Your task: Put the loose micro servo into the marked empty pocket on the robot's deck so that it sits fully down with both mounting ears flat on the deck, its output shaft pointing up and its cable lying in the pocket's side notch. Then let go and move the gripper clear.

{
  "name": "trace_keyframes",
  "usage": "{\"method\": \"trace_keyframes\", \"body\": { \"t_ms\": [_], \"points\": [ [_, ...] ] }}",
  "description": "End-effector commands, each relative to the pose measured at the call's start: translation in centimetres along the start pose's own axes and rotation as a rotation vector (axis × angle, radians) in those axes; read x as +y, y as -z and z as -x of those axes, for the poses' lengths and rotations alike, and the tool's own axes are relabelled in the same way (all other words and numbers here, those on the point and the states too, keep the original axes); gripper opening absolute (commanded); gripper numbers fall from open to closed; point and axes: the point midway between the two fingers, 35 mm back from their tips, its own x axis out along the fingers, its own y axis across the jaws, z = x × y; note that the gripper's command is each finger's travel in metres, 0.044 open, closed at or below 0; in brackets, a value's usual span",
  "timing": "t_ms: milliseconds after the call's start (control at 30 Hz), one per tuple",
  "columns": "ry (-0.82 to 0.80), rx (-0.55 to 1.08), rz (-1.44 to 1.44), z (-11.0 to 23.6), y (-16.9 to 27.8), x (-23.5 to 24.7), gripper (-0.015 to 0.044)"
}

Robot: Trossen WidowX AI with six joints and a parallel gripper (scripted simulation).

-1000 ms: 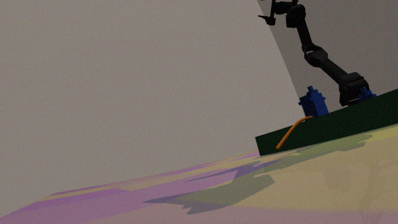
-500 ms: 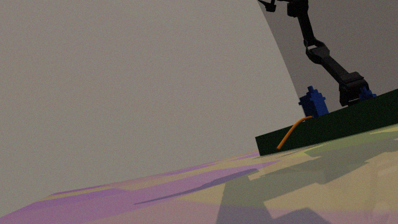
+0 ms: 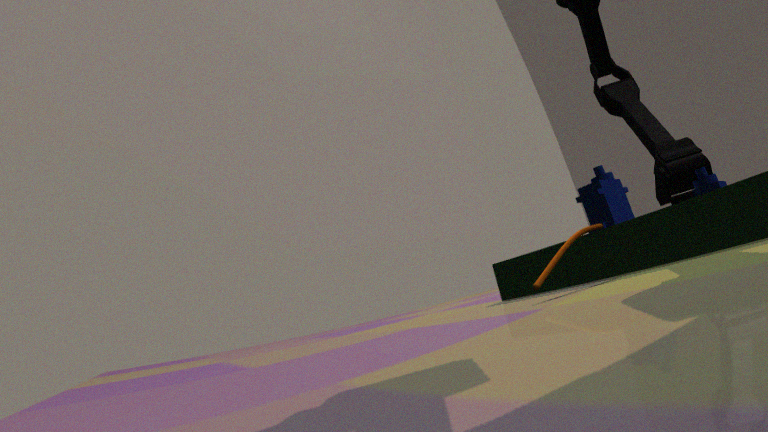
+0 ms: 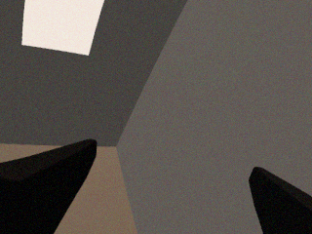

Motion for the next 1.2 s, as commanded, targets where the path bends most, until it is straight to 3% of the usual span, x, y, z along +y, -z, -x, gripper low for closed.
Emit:
{"method": "trace_keyframes", "body": {
  "t_ms": [0, 467, 1167],
  "points": [
    [-0.029, 0.005, 0.021, 0.1, 0.7, 1.1, 0.0440],
    [-0.155, 0.055, 0.155, 0.7, 5.5, 6.2, 0.0440],
    [-0.250, 0.170, 0.334, 1.5, 12.9, 9.6, 0.0440]
  ]
}}
